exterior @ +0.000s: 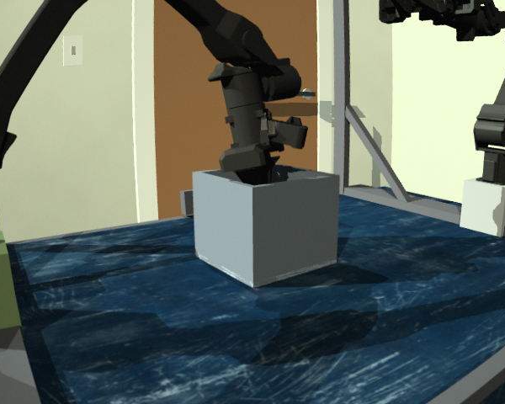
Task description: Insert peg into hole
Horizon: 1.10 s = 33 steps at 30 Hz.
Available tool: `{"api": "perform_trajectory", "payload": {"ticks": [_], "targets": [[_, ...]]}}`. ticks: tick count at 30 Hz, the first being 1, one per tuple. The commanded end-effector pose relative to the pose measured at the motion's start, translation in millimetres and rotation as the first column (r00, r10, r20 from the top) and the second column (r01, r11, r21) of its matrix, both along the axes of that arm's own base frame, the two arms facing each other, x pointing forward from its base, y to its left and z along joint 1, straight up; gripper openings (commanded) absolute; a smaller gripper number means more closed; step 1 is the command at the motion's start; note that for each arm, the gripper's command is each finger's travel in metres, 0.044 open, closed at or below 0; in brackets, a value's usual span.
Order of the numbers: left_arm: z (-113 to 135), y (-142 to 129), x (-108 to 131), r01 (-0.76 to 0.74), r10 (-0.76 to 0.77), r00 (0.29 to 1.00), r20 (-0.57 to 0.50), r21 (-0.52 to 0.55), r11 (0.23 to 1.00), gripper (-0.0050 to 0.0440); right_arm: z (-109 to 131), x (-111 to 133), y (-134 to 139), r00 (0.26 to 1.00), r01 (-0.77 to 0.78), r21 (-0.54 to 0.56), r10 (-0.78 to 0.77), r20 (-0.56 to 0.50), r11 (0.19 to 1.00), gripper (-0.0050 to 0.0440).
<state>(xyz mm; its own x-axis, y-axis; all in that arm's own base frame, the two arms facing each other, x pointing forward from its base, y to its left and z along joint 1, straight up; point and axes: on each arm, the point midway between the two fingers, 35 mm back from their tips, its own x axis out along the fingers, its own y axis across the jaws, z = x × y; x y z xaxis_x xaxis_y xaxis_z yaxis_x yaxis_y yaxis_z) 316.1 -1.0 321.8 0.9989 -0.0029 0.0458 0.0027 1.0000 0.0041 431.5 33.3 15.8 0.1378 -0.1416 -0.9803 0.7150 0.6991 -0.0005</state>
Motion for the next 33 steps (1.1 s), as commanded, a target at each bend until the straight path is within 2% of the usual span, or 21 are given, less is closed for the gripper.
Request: {"api": "perform_trajectory", "payload": {"ticks": [1,3,4,10,12,20,21,33], "targets": [[1,0,-2,0.002,-0.002,1.000,0.004,0.004,1.000,0.0126,-3,1,-2,1.000,0.003,-0.003,-0.003,0.008,1.000,-0.0050],[1,0,-2,0.002,-0.002,1.000,0.004,0.004,1.000,0.0126,-5,1,-2,1.000,0.003,-0.003,-0.003,0.010,1.000,-0.0050],[1,0,-2,0.002,-0.002,1.000,0.004,0.004,1.000,0.0126,5,9,-1,0.999,0.002,0.001,-0.003,0.034,1.000,-0.0050],[1,0,-2,0.002,-0.002,1.000,0.004,0.004,1.000,0.0126,7,9,0,0.999,0.002,0.001,-0.002,0.035,1.000,-0.0050],[1,0,-2,0.002,-0.002,1.000,0.004,0.004,1.000,0.0126,-4,2,-2,1.000,0.003,-0.005,-0.003,0.009,1.000,-0.0050],[1,0,-2,0.002,-0.002,1.000,0.004,0.004,1.000,0.0126,-4,3,-1,1.000,0.004,-0.003,-0.004,0.014,1.000,-0.0050],[1,0,-2,0.002,-0.002,1.000,0.004,0.004,1.000,0.0126,-2,4,-1,1.000,0.003,-0.003,-0.003,0.016,1.000,0.0113],[1,0,-2,0.002,-0.002,1.000,0.004,0.004,1.000,0.0126,0,5,-1,1.000,0.003,-0.002,-0.003,0.021,1.000,0.0113]]}}
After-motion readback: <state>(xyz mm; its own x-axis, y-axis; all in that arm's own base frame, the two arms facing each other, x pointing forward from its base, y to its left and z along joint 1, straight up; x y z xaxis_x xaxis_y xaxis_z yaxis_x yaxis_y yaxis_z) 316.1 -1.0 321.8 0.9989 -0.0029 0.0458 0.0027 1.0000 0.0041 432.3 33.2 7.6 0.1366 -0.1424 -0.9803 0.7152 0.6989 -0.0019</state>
